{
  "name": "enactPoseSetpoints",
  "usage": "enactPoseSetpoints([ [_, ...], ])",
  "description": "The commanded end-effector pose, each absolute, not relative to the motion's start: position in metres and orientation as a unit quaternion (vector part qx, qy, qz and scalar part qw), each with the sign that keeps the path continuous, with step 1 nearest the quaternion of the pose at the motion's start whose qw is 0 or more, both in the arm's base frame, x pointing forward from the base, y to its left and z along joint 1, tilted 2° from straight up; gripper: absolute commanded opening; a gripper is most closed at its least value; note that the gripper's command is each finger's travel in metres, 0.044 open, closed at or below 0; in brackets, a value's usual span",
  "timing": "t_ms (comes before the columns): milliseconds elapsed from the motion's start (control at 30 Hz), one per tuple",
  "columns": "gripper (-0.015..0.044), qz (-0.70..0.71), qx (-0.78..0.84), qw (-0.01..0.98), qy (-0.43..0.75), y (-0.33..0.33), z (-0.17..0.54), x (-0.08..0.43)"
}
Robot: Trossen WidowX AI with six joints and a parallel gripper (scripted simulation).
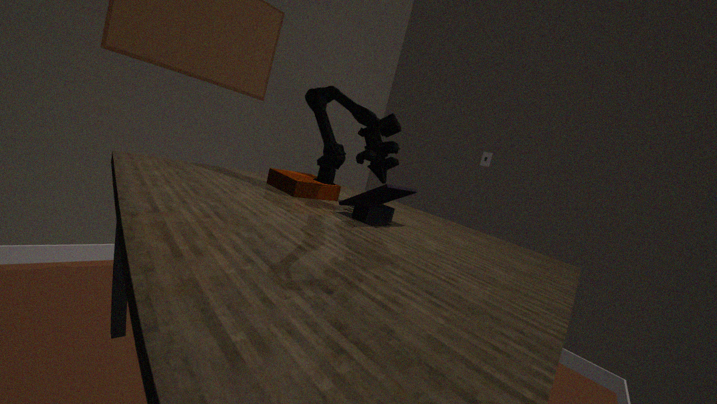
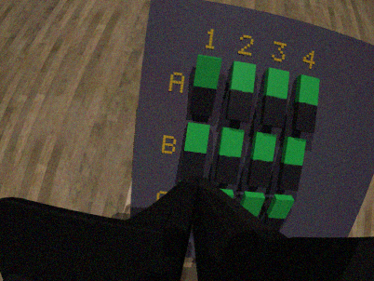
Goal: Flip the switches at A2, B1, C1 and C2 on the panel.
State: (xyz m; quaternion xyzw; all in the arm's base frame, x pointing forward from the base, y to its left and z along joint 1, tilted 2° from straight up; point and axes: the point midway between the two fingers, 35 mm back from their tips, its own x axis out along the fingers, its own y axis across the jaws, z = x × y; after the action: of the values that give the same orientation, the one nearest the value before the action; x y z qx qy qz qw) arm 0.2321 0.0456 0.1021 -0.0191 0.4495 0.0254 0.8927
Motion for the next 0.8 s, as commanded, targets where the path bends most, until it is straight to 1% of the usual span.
enactPoseSetpoints([
  [0,0.0,0.026,-0.021,0.891,0.452,0.045,0.09,0.233],
  [767,0.0,0.026,-0.022,0.892,0.452,0.045,0.07,0.247],
])
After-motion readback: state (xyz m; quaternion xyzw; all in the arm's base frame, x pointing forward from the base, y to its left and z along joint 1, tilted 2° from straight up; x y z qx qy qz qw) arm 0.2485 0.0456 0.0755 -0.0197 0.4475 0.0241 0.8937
